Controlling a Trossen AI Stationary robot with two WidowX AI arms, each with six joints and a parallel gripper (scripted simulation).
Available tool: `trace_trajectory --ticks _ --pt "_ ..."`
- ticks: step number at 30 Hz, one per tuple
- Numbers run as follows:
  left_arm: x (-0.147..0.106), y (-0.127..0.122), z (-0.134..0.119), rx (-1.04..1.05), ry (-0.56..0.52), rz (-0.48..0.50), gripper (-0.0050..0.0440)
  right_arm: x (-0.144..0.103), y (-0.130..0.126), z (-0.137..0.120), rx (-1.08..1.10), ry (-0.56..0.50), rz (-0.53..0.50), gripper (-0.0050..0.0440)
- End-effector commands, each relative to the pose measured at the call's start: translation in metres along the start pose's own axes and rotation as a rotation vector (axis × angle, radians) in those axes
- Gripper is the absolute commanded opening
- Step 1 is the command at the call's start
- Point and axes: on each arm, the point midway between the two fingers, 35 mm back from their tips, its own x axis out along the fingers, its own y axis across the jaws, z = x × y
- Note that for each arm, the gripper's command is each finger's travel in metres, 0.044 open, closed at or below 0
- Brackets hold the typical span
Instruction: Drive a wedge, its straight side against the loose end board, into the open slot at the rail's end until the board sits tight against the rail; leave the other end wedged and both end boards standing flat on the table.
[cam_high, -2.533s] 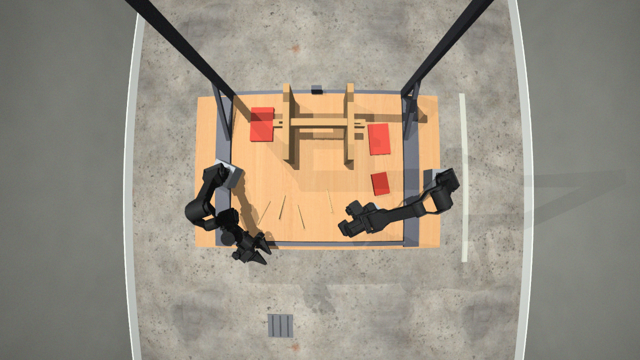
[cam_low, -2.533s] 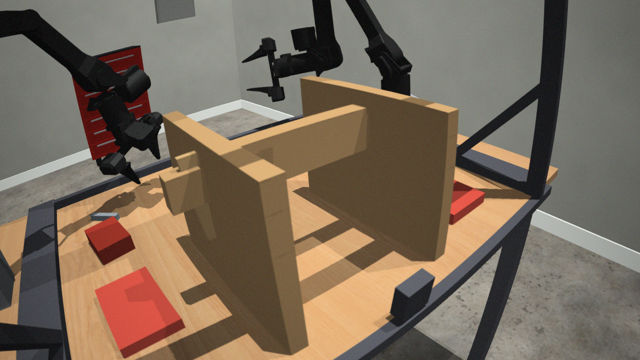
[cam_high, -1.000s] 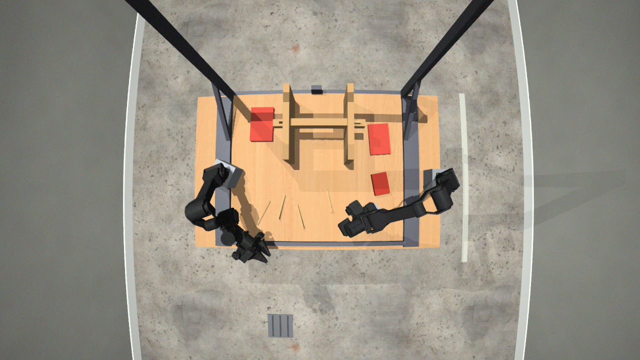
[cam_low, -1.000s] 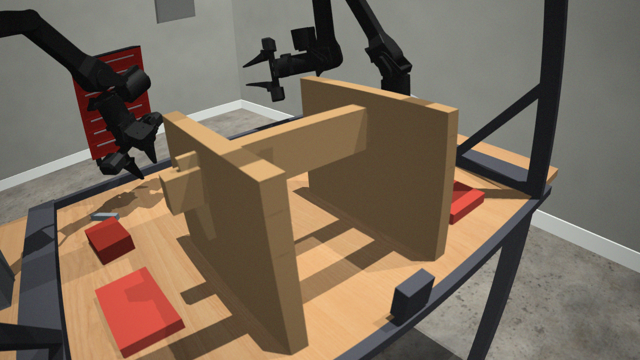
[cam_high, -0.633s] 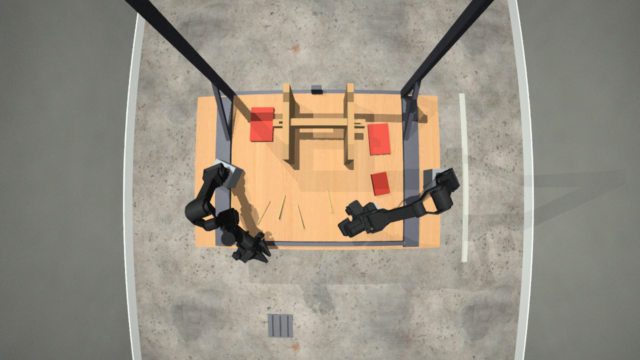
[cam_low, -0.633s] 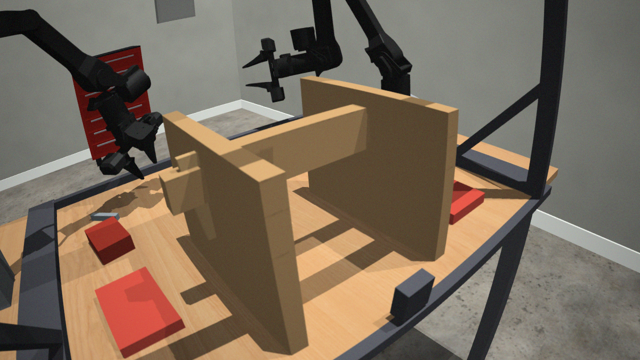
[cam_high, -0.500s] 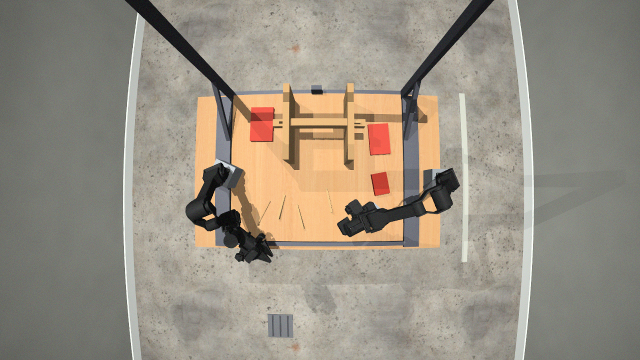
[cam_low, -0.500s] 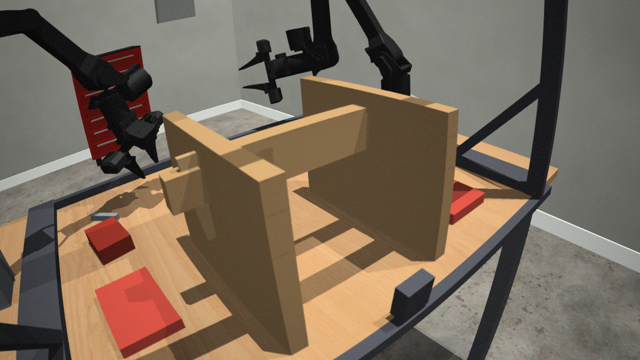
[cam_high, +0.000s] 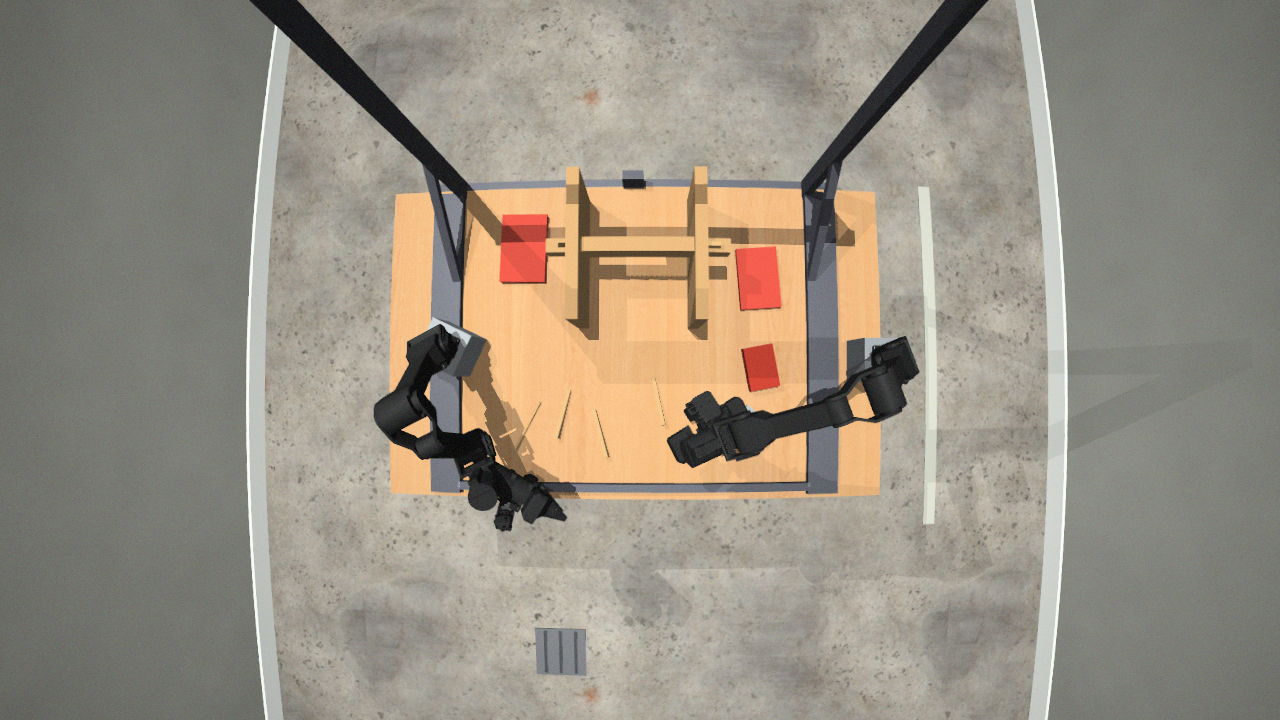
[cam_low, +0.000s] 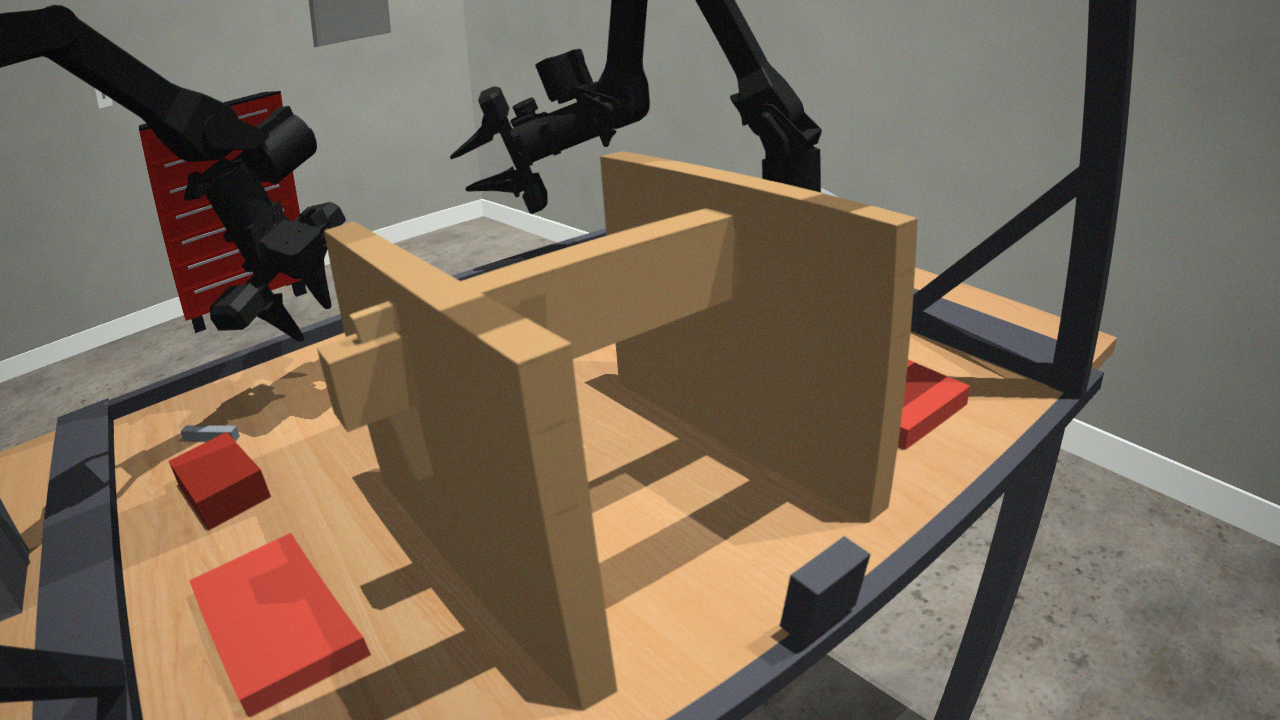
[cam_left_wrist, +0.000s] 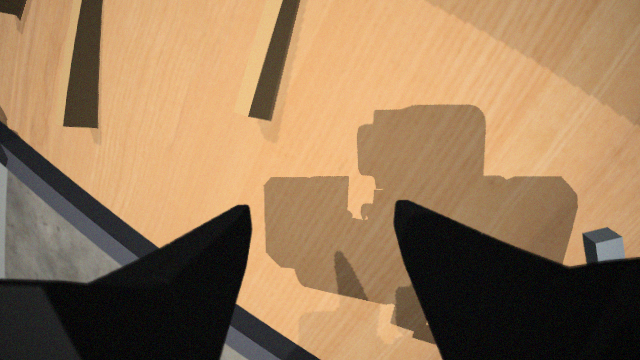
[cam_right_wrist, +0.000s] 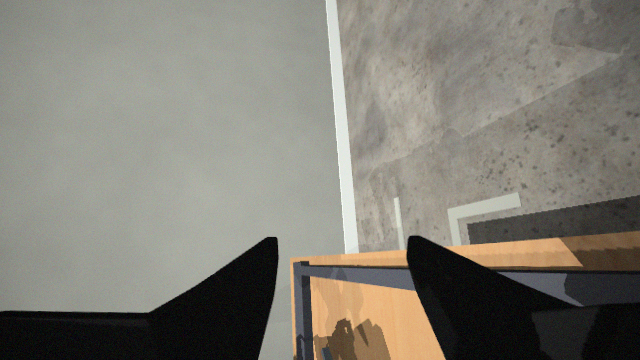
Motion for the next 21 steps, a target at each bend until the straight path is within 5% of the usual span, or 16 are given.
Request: trace_trajectory --ticks 1,21 --pt "-0.024 0.021 0.014 0.015 -0.029 0.062 0.0249 0.012 0.029 -0.002 -0.145 0.026 0.007 0.0249" --pt "-0.046 0.028 0.052 0.060 -0.096 0.052 0.0249 0.039 0.044 -0.050 -0.635 0.256 -0.125 0.0249"
